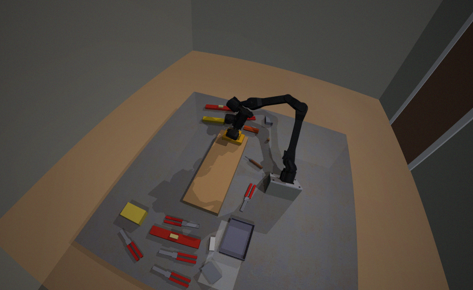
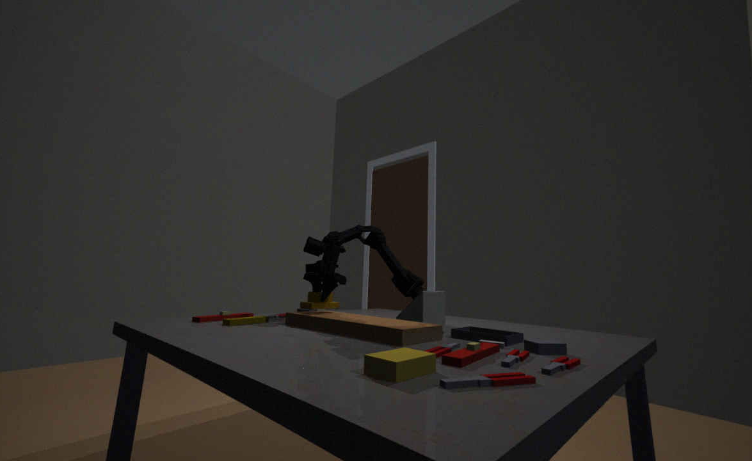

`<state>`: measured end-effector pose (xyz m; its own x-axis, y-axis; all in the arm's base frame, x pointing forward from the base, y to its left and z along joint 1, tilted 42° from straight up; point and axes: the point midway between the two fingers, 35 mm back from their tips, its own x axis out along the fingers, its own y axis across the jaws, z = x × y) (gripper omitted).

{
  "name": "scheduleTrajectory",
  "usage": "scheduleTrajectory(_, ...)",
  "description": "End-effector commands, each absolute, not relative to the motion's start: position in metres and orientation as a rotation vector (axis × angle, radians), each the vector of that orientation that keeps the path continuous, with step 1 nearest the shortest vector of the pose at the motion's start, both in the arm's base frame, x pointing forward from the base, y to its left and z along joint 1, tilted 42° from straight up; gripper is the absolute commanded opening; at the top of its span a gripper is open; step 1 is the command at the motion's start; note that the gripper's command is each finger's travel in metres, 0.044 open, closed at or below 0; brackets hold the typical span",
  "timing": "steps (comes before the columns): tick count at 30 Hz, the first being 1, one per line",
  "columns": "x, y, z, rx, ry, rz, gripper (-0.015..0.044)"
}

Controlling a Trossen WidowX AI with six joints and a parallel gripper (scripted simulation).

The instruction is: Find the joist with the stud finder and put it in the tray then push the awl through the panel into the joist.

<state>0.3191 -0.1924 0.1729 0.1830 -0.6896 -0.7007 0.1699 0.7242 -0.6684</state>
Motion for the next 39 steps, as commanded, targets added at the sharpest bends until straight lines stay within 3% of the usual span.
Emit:
scheduleTrajectory(1, 0.319, -0.195, 0.167, -0.505, 1.252, -0.635, 0.0)
scheduleTrajectory(11, 0.318, -0.2, 0.159, -0.506, 1.252, -0.635, 0.0)
scheduleTrajectory(39, 0.335, -0.121, 0.087, -0.502, 1.254, -0.631, 0.0)
